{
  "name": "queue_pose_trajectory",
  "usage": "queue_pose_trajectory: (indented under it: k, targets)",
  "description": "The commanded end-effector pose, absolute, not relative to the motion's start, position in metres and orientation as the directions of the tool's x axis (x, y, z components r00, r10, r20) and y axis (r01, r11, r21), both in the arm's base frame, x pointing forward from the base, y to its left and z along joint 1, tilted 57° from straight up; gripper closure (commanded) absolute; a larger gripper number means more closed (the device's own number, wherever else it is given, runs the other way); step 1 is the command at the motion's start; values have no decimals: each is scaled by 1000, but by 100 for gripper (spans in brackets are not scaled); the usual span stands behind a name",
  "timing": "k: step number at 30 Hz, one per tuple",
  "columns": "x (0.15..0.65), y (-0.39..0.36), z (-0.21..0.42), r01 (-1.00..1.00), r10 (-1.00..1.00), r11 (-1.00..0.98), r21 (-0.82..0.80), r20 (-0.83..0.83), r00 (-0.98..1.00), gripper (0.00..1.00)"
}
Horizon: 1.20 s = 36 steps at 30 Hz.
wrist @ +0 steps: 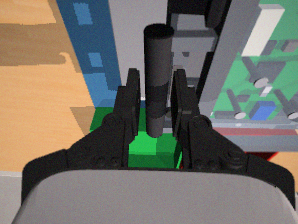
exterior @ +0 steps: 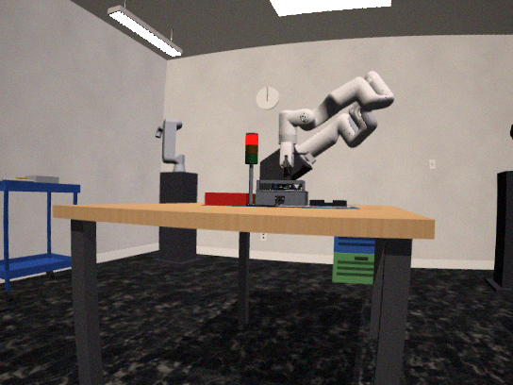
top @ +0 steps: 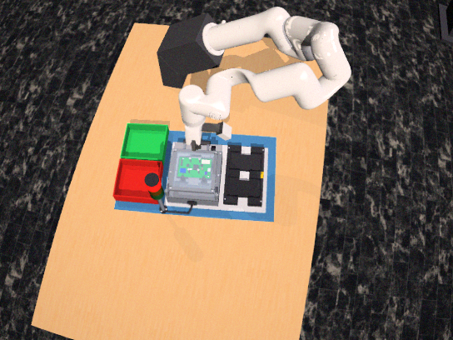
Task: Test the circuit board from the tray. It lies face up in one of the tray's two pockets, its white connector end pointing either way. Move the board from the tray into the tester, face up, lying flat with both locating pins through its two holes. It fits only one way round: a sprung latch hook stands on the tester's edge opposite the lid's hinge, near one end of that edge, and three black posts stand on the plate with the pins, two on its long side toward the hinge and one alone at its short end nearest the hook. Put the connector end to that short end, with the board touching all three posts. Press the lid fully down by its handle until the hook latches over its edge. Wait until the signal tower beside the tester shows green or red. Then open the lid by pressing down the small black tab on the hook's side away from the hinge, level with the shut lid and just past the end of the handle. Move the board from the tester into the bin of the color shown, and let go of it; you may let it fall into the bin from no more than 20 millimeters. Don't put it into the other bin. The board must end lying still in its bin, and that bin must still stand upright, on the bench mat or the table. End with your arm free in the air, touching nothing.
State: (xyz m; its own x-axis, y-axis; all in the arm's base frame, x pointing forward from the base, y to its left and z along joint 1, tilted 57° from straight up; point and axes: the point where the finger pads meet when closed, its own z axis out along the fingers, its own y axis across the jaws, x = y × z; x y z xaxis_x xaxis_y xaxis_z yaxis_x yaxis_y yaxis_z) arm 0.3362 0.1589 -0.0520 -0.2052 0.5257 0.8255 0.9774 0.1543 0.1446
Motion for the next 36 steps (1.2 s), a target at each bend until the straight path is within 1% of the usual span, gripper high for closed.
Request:
queue_pose_trajectory:
  k: [1, 7, 8, 36]
  targets:
    - [337, 161, -53, 977, 527, 153, 147, 825, -206, 73]
    - [337, 161, -53, 977, 527, 153, 147, 825, -206, 73]
    - [337, 161, -53, 977, 527, 153, 147, 825, -206, 100]
    - [337, 161, -53, 977, 527, 153, 147, 825, -206, 100]
